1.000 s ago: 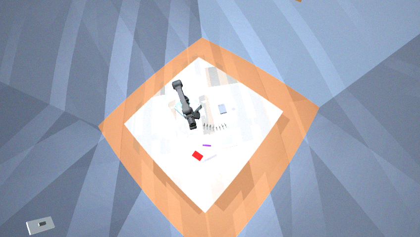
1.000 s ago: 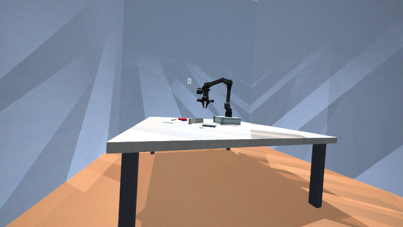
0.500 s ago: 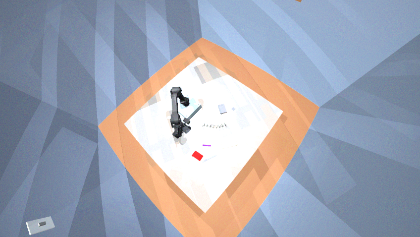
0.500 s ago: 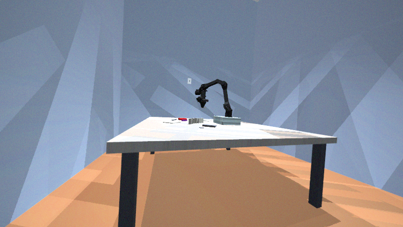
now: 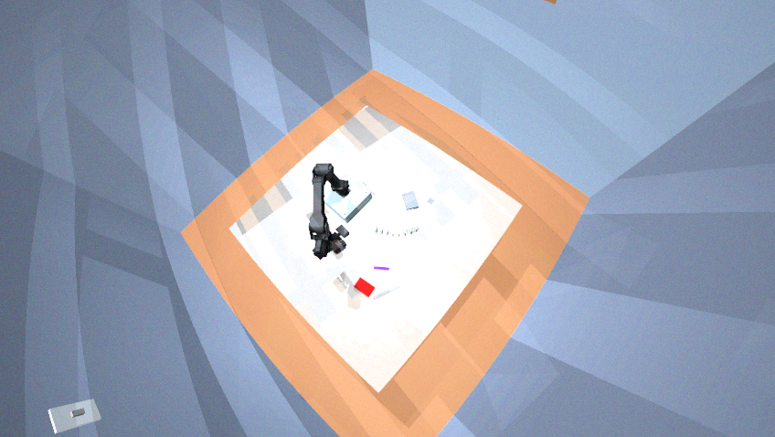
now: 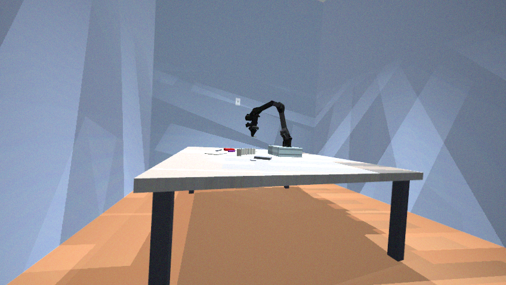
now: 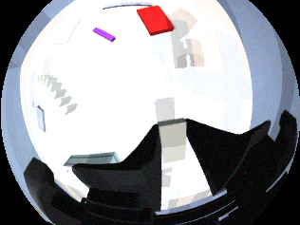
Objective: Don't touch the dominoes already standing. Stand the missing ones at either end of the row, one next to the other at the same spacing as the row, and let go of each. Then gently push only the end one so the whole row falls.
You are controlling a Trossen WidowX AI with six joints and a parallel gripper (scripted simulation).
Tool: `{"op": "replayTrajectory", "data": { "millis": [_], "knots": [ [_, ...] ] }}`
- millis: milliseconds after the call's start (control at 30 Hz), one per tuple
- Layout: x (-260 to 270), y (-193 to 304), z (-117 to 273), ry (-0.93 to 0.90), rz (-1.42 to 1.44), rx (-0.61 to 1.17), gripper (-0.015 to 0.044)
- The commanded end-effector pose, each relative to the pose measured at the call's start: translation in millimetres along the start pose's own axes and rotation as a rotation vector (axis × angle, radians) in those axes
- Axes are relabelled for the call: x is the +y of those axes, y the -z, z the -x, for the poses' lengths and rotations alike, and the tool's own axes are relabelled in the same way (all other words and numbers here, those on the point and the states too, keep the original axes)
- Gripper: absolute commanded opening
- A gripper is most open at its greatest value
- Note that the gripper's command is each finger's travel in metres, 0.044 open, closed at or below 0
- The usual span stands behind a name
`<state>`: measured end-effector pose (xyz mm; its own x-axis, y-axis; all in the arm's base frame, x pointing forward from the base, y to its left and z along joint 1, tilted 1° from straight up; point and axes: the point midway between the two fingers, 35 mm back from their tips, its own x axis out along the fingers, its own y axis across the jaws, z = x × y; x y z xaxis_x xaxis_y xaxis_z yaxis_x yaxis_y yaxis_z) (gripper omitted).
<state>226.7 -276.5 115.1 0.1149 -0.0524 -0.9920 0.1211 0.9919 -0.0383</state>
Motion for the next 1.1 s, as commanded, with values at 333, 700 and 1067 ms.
{"op": "replayTrajectory", "data": {
  "millis": [333, 700, 1067],
  "knots": [
    [-32, -24, -42, 0.006, -0.168, -0.291, 0.0107],
    [-55, -34, -59, 0.011, -0.255, -0.524, 0.0107],
    [-70, -35, -66, 0.008, -0.303, -0.746, 0.0107]
  ]
}}
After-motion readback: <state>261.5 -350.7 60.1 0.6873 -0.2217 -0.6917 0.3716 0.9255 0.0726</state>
